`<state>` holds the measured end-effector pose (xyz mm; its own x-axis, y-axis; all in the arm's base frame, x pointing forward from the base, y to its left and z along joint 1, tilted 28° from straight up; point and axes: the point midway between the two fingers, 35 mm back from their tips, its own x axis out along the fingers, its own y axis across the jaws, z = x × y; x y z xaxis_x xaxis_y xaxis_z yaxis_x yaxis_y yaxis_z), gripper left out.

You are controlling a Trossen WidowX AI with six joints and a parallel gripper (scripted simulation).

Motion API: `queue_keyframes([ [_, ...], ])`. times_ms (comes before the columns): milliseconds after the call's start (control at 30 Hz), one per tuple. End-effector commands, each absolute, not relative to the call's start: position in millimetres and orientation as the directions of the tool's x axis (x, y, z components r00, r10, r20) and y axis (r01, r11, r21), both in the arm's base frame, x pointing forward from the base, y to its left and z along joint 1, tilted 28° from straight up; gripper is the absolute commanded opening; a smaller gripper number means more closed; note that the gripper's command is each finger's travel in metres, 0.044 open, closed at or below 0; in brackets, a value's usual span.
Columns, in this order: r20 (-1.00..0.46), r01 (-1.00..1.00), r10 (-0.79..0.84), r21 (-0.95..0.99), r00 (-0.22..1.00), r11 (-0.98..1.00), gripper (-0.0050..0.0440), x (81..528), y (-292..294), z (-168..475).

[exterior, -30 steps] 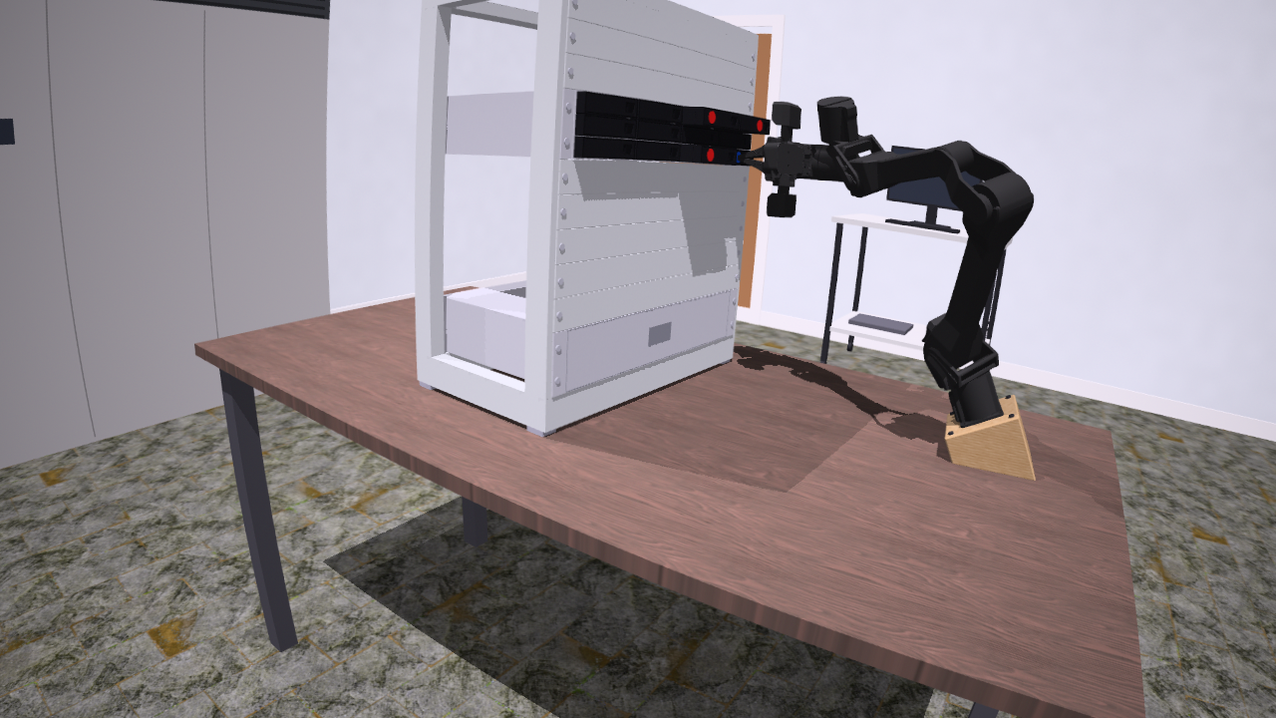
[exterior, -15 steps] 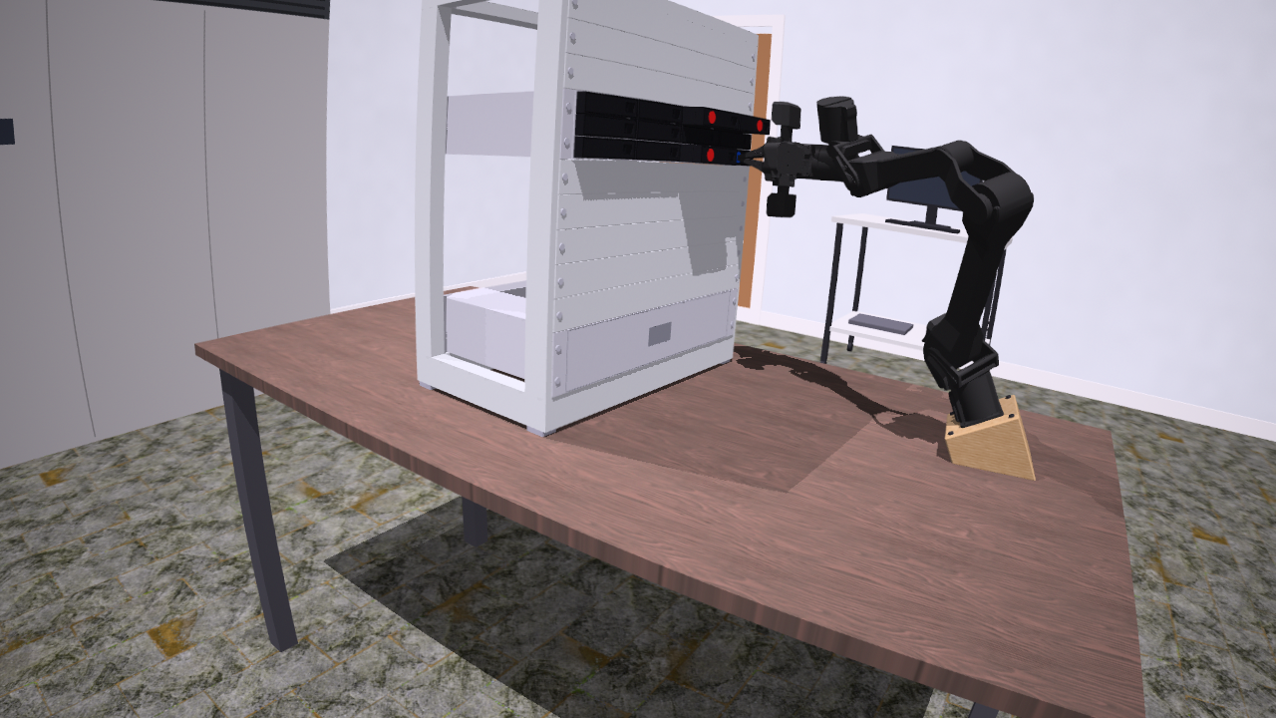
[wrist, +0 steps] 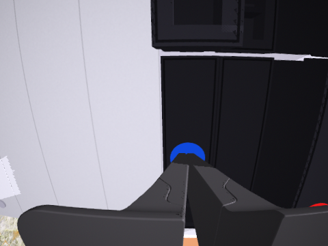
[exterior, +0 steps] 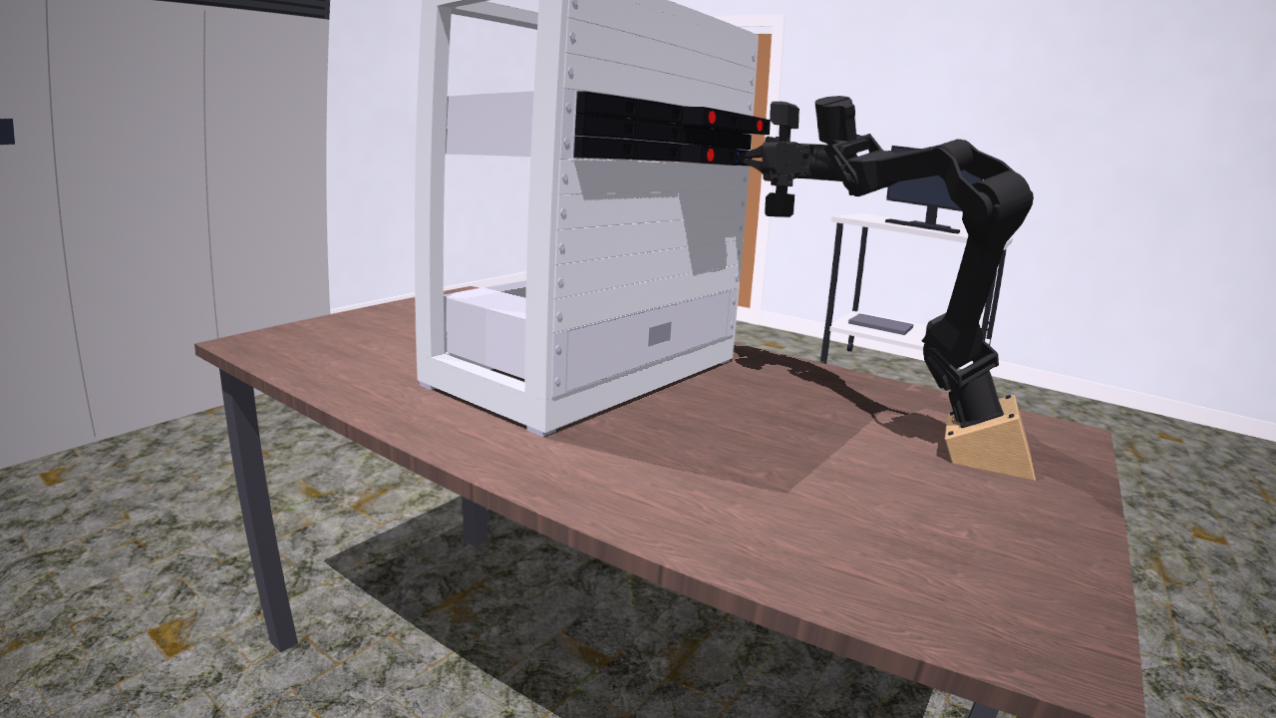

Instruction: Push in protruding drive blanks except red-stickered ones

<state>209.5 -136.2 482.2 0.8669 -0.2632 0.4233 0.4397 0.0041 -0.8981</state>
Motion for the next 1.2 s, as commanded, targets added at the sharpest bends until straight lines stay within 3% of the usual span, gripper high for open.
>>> queue_keyframes([
  [0,0.462,0.469,-0.252,-0.883,0.851,-0.034,0.0000,202.5,-128.7,499.3],
  [1167,0.462,0.469,-0.252,-0.883,0.851,-0.034,0.0000,204.7,-128.8,501.7],
])
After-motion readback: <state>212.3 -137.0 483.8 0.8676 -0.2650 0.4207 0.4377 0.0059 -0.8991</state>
